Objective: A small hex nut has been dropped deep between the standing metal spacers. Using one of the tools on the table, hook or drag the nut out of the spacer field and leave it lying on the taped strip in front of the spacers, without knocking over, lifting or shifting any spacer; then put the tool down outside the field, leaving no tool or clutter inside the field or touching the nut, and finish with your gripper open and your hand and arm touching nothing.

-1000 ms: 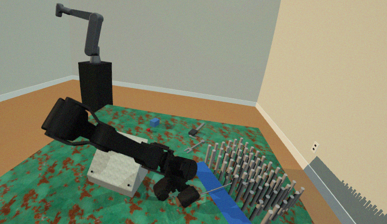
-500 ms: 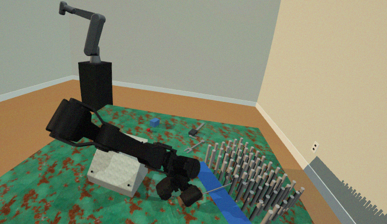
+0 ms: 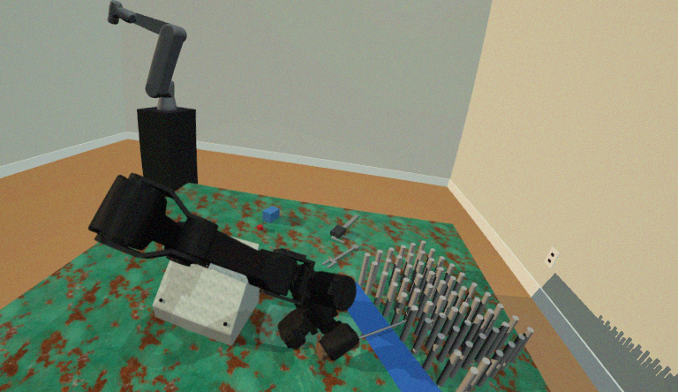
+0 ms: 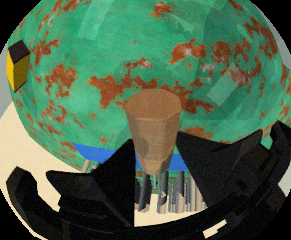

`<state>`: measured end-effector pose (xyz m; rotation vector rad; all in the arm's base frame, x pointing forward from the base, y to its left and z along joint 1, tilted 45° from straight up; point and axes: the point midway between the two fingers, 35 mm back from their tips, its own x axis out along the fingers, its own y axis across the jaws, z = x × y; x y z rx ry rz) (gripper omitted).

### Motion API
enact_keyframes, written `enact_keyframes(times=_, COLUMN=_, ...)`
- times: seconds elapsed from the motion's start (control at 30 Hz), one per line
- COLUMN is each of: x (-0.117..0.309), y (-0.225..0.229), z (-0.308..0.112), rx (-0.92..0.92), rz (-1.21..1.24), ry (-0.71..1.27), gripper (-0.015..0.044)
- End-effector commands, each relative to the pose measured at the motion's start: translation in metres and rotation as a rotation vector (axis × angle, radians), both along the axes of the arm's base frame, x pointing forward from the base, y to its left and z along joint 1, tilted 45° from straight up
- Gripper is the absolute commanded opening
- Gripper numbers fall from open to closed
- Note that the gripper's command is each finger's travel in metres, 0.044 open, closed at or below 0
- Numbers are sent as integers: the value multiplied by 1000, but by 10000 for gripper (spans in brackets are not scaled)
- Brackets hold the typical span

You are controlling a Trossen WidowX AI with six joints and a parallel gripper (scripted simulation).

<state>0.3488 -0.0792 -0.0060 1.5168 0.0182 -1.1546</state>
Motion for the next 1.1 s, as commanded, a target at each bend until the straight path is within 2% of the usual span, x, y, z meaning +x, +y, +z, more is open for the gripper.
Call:
enact_keyframes(times=0.0, x=6, y=2, z=1, rx=0, rz=-2, ry=-12, gripper=0)
enact_keyframes(times=1.07, x=22, y=12, z=-7, rx=1, rz=-1, ry=-13, gripper=0)
